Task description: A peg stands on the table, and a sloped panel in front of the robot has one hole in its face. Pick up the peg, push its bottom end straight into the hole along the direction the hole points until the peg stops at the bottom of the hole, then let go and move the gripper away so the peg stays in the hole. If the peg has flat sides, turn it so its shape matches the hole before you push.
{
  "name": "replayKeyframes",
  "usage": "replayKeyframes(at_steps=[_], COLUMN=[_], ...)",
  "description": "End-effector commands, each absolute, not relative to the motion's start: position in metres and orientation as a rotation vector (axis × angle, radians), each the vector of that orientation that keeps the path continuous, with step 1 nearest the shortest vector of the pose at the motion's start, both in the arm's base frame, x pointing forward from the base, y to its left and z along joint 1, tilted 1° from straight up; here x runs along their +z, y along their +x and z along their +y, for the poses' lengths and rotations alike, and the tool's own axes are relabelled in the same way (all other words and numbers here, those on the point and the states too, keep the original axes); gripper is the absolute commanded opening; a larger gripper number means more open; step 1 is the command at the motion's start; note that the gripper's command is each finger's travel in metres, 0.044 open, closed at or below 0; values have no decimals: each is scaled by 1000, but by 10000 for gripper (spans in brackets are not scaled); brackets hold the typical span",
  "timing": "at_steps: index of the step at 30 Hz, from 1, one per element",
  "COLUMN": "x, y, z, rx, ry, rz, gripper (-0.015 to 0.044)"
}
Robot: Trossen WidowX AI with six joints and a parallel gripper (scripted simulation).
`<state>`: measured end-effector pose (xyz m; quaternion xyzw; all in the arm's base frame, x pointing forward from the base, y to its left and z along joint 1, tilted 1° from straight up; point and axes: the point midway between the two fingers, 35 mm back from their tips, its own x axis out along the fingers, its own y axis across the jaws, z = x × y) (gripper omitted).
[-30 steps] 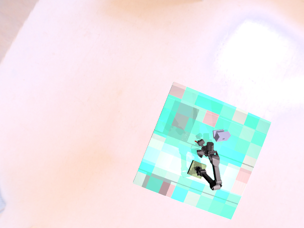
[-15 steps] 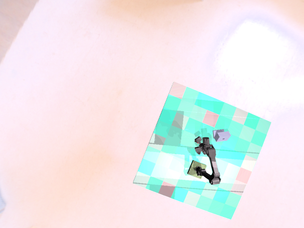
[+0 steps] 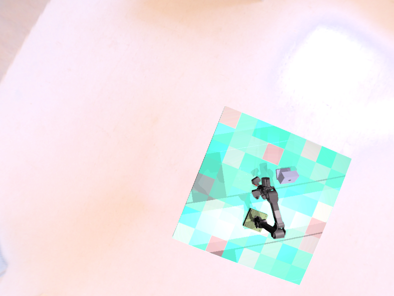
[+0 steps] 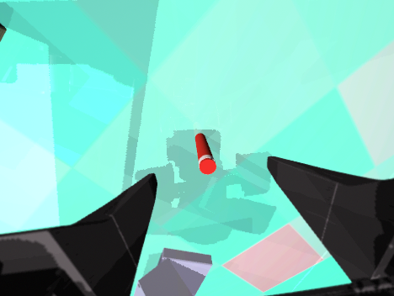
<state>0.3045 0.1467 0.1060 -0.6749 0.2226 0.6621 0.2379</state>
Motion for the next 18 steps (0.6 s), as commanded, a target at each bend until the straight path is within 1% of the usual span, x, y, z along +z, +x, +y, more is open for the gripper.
replayKeyframes(at_steps=[1,18], x=[97,70], y=[304,305], z=[146,146], rx=[1817,1817], ry=[-1846,-1846], rz=[626,626], gripper=[440,440])
